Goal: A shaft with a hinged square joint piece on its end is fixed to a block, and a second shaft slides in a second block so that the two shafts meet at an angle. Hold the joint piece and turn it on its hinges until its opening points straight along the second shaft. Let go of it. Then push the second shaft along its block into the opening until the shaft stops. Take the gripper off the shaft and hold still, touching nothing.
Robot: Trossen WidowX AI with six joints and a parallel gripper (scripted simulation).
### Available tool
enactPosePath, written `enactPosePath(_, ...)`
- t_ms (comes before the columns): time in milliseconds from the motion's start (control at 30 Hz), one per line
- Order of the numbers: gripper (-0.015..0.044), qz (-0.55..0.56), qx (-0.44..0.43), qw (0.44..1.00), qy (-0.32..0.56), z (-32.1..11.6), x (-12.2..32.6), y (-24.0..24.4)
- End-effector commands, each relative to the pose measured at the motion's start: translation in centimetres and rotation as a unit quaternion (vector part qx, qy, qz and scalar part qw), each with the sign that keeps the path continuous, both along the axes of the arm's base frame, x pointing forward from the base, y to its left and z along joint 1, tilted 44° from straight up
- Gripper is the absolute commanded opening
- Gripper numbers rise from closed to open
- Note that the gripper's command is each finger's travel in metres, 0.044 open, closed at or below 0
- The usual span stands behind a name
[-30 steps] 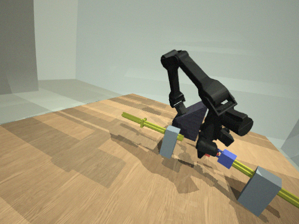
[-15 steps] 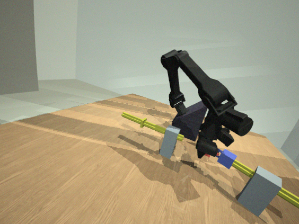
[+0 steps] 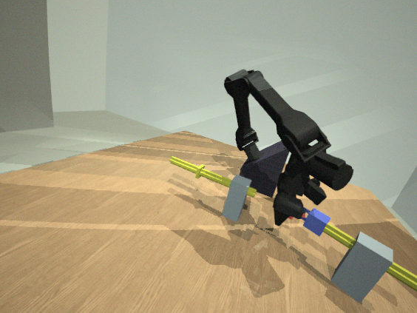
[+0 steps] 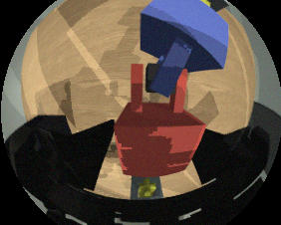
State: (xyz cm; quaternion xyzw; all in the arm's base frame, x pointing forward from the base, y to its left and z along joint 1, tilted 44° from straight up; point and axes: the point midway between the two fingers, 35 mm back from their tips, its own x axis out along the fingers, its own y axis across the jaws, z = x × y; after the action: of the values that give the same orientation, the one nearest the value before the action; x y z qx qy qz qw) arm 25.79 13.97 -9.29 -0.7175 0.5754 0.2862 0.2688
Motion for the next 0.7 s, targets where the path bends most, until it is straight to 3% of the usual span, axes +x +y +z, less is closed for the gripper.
enactPosePath(0, 0.044, 0.0, 0.0, 1.0, -0.001, 0.0, 0.0, 0.0)
enactPosePath(367, 0.044, -0.001, -0.002, 1.0, -0.001, 0.1, 0.0, 0.1)
enactPosePath(667, 0.044, -0.002, -0.071, 0.997, -0.014, 1.9, -0.6, 2.2)
